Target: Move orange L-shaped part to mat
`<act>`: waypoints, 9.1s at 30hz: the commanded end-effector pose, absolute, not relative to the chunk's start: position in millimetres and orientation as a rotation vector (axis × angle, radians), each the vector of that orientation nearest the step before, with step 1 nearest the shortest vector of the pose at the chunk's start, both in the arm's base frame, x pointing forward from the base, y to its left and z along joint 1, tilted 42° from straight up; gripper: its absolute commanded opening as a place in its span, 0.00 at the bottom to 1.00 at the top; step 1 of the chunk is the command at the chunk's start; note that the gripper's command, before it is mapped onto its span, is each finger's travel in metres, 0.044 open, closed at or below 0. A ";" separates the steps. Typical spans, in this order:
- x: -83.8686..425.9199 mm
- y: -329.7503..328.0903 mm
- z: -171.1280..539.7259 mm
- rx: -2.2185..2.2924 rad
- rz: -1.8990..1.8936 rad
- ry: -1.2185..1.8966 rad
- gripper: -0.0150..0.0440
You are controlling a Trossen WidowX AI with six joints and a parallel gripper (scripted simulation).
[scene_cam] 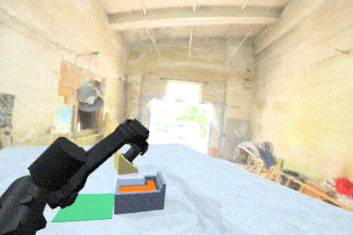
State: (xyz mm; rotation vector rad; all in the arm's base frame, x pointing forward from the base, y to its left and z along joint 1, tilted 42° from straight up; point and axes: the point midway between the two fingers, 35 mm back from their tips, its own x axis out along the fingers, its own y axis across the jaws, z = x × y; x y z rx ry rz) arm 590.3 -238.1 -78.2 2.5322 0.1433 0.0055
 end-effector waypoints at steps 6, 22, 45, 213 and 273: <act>597.0 -235.3 -71.5 2.309 -0.171 0.249 0.67; 502.9 -159.1 -7.8 1.359 -0.289 1.016 0.56; 307.3 -46.9 127.7 0.714 0.420 1.577 0.56; 302.9 -56.1 24.5 -0.510 1.391 0.806 0.73; 303.3 -85.4 57.7 -0.510 1.391 0.808 0.25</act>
